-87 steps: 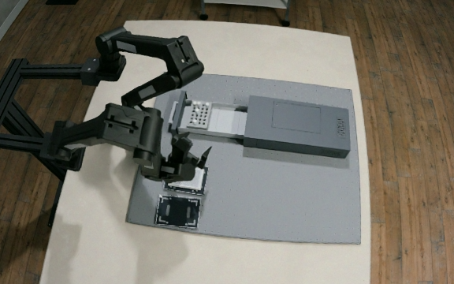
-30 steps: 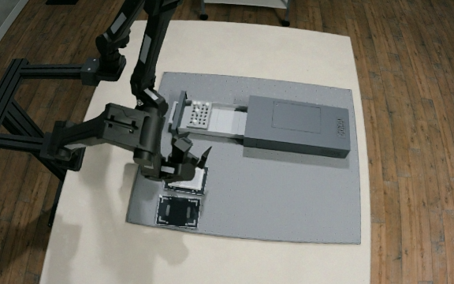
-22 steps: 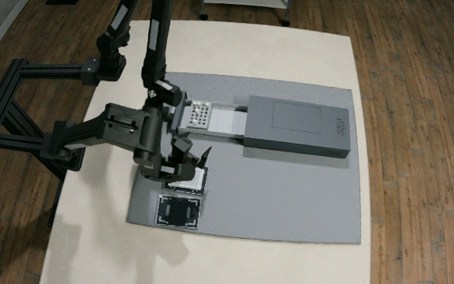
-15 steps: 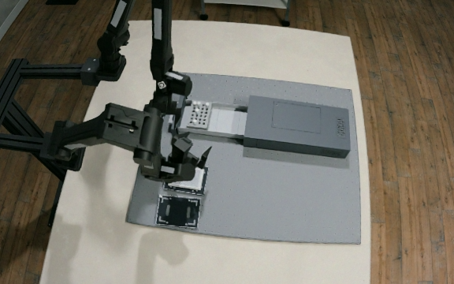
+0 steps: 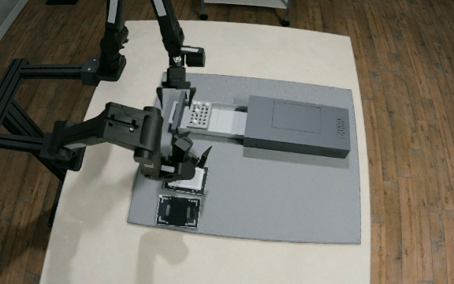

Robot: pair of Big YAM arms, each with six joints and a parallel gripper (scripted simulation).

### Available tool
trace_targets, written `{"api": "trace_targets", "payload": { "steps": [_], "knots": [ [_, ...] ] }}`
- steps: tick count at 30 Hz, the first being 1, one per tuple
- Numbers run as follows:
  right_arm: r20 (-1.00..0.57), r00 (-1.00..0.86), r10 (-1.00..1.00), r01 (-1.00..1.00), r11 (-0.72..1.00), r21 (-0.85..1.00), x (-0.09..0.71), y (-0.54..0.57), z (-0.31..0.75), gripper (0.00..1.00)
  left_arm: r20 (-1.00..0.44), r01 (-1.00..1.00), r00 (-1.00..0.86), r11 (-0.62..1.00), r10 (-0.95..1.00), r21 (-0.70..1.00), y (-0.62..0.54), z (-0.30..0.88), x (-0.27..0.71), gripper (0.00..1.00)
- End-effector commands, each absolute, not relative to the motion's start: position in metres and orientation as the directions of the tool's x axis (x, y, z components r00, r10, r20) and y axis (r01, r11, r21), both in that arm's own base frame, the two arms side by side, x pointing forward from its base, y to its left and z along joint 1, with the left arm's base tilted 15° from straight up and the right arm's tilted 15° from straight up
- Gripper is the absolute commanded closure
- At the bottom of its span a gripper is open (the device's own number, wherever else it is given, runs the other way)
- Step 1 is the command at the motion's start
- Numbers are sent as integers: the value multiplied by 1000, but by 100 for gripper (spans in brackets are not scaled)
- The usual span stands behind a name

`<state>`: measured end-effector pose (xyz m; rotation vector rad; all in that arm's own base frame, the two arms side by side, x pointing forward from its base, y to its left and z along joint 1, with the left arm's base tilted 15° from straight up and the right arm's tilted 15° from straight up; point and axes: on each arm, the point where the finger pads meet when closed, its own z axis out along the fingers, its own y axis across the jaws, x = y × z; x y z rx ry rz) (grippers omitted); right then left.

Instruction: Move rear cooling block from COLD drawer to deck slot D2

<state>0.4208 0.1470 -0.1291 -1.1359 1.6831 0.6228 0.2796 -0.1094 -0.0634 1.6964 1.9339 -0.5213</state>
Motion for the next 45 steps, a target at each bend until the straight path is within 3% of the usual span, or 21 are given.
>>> {"api": "trace_targets", "payload": {
  "steps": [1, 11, 22, 41, 45],
  "knots": [
    [-896, -163, -414, -906, 421, -30, 392, 179, -144, 0, -672, 985, -8, 122, 741, 123, -94, -12, 305, 0],
    [-789, -294, -540, -894, 448, 27, 327, 220, -184, 0, -779, 952, 53, 205, 624, 229, -65, 63, 322, 0],
    [-686, -351, -637, -879, 476, 7, 268, 233, -207, 0, -798, 945, 48, 232, 600, 231, -61, 75, 326, 0],
    [-498, -355, -791, -853, 492, -173, 179, 208, -223, 0, -796, 946, 58, 222, 602, 237, -64, 75, 326, 0],
    [-424, -274, -864, -878, 404, -257, 176, 208, -230, 0, -796, 946, 58, 222, 602, 237, -64, 75, 326, 0]
  ]
}}
